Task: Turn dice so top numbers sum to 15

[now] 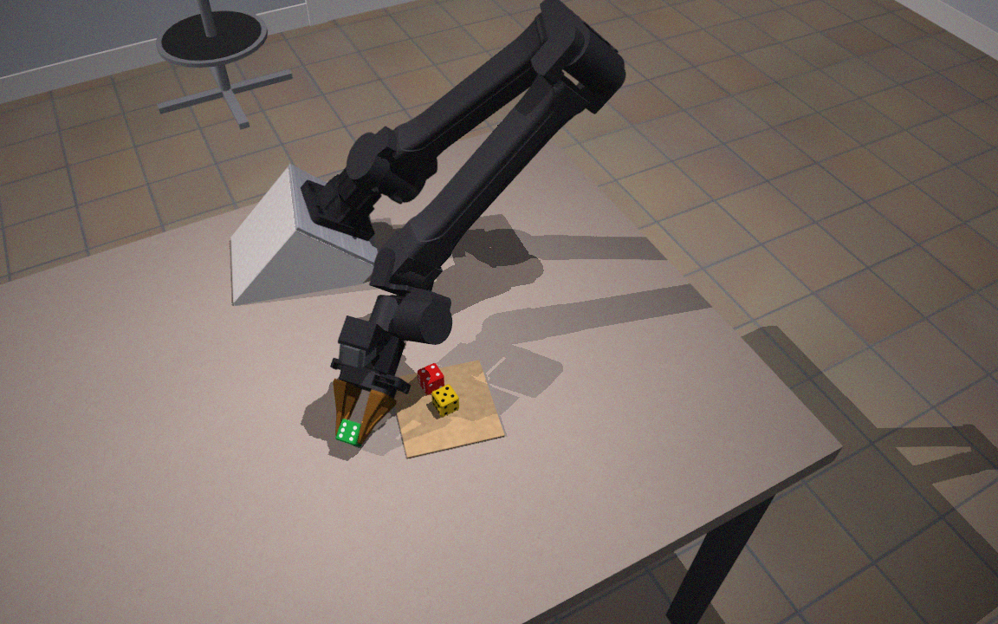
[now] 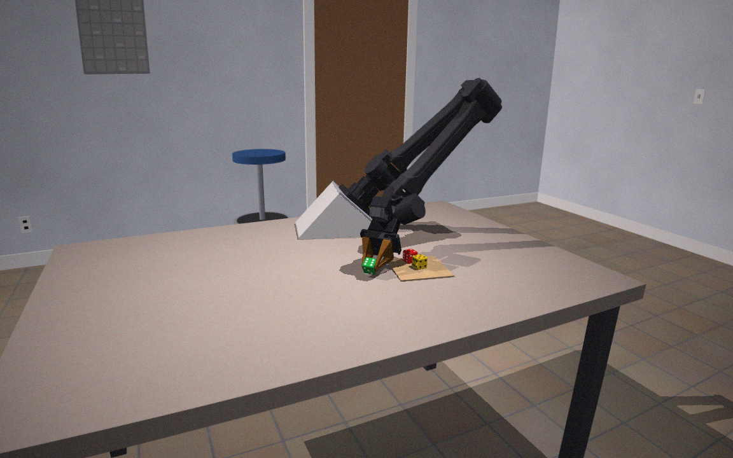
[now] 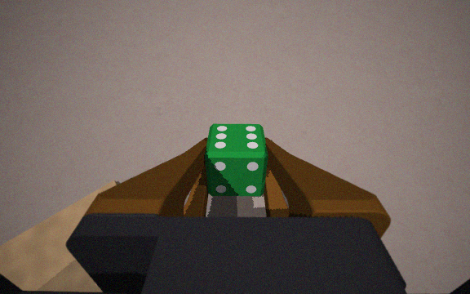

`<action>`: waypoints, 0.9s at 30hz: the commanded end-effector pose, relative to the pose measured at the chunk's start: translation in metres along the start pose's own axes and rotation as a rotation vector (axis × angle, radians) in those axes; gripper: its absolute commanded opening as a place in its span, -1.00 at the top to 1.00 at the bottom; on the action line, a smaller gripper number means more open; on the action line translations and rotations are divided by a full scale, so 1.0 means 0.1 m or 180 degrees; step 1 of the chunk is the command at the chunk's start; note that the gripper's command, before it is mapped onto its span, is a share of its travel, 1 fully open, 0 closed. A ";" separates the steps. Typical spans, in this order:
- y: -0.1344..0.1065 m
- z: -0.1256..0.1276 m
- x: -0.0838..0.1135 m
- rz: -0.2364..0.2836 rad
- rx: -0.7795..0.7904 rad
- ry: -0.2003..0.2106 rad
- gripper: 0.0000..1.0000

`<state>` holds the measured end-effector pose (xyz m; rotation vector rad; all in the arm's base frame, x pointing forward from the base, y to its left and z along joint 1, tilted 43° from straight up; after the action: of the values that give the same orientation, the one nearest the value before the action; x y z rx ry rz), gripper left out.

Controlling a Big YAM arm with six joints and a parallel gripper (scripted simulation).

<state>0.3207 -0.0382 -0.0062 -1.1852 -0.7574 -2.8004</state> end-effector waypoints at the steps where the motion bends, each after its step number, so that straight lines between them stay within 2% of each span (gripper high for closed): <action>1: 0.00 0.03 -0.03 -0.0024 -0.0038 0.0029 0.49; 13: -0.03 0.06 -0.05 -0.0029 -0.0028 0.0062 0.49; 27: -0.11 0.03 -0.08 -0.0014 -0.0025 0.0040 0.49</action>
<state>0.3225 -0.0325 -0.0118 -1.1806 -0.7608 -2.8037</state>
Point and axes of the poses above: the point where the finger pads meet when closed, its own x axis back along the fingers, its own z axis across the jaws, y = z × x, the point moved 9 cm from there along x, back along the fingers, and after that the axes turned 4 degrees about -x, right-handed, at the moved point
